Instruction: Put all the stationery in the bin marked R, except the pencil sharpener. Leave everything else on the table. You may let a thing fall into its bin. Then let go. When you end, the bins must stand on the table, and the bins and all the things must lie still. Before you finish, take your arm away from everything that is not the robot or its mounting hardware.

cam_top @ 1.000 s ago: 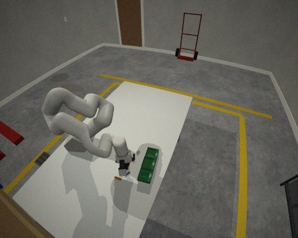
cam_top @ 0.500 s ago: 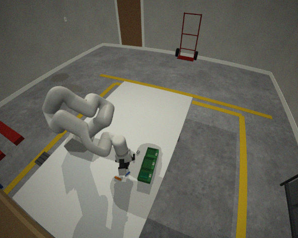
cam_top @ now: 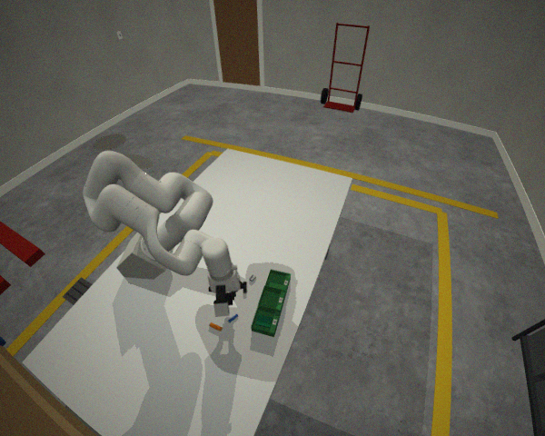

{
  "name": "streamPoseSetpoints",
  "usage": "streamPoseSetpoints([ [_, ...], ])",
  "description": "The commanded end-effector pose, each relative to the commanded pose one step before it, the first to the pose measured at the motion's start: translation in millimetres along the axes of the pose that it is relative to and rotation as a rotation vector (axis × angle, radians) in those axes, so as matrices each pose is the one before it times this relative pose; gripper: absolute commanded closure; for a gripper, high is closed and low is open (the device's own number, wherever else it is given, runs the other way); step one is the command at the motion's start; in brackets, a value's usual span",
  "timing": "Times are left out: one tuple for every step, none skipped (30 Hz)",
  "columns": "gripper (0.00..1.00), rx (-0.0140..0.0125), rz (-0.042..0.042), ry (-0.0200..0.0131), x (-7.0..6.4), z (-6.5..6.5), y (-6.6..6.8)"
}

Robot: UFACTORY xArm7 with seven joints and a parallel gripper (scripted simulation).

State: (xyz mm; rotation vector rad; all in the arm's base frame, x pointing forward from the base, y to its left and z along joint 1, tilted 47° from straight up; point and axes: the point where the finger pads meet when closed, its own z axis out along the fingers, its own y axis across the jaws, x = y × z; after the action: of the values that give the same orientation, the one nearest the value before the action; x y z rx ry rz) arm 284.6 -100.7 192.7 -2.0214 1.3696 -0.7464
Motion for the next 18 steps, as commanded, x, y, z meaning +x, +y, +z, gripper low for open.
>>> streamPoseSetpoints([
  [1.00,-0.00229,0.00057,-0.00233,-0.52,-8.54,1.34],
  [1.00,0.00000,0.00000,0.00000,0.00,-0.01,0.00],
  [1.00,0.00000,0.00000,0.00000,0.02,0.05,-0.03],
  [1.00,0.00000,0.00000,0.00000,-0.01,-0.03,0.01],
  [1.00,0.00000,0.00000,0.00000,-0.01,-0.02,0.01],
  [1.00,0.00000,0.00000,0.00000,0.02,0.05,-0.02],
  [1.00,0.00000,0.00000,0.00000,-0.01,-0.03,0.02],
  [1.00,0.00000,0.00000,0.00000,-0.01,-0.02,0.01],
  [1.00,0.00000,0.00000,0.00000,0.01,0.04,-0.01],
  [1.00,0.00000,0.00000,0.00000,-0.01,-0.02,0.01],
  [1.00,0.00000,0.00000,0.00000,0.00,-0.01,0.00],
  [1.00,0.00000,0.00000,0.00000,0.00,-0.01,0.00],
  [1.00,0.00000,0.00000,0.00000,0.00,0.00,0.00],
  [1.00,0.00000,0.00000,0.00000,0.00,0.00,0.00],
  [1.00,0.00002,0.00005,0.00002,-0.07,-3.99,0.01],
  [1.00,0.00000,0.00000,0.00000,0.00,0.00,0.00],
  [1.00,0.00000,0.00000,0.00000,0.00,0.00,0.00],
  [1.00,0.00002,0.00003,0.00001,0.01,-2.51,-0.03],
])
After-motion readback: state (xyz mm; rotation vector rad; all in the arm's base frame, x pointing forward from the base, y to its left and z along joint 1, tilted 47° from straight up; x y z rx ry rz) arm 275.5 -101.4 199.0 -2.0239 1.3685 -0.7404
